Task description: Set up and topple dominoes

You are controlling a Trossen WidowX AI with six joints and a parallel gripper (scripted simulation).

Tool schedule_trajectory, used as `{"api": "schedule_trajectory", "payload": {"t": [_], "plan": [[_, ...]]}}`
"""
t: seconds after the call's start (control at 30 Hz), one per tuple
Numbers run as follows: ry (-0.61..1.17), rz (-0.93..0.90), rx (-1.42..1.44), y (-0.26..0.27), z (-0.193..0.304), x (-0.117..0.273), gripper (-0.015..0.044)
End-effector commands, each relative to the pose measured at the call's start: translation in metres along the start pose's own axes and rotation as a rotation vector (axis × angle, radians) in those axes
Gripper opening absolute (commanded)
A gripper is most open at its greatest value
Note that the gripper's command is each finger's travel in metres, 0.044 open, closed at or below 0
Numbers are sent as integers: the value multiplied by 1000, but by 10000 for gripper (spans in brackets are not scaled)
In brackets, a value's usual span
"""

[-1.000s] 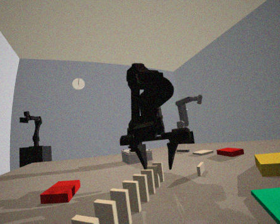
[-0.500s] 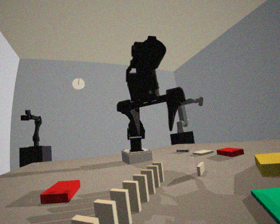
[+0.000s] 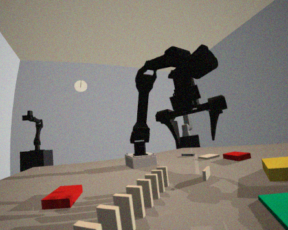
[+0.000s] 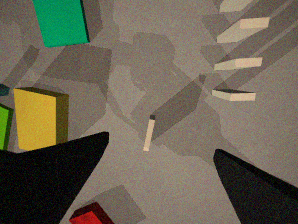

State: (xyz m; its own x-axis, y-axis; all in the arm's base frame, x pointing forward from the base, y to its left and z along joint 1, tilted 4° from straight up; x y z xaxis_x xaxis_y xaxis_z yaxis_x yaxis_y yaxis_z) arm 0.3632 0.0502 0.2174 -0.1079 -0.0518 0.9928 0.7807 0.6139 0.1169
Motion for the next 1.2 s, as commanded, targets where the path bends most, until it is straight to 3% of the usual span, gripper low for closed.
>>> {"api": "schedule_trajectory", "payload": {"t": [0.0,0.23,0.47,1.17], "plan": [[4,14,-55,11,11,-17,440],[3,14,-55,12,11,-23,440],[4,14,-55,10,12,-81,440],[4,14,-55,11,11,-97,440]]}}
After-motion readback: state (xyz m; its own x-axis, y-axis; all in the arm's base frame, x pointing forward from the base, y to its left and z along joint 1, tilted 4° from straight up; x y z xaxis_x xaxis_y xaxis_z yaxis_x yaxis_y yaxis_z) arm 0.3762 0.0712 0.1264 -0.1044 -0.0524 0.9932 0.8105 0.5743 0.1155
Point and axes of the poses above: the point midway between the two fingers, 35 mm back from their tips, its own x axis back along the fingers, its own y axis across the jaws, z = x × y, the point moved 10 cm from there along x, back along the fingers, and after that the axes turned 1 degree about -x, right-handed, at the moved point
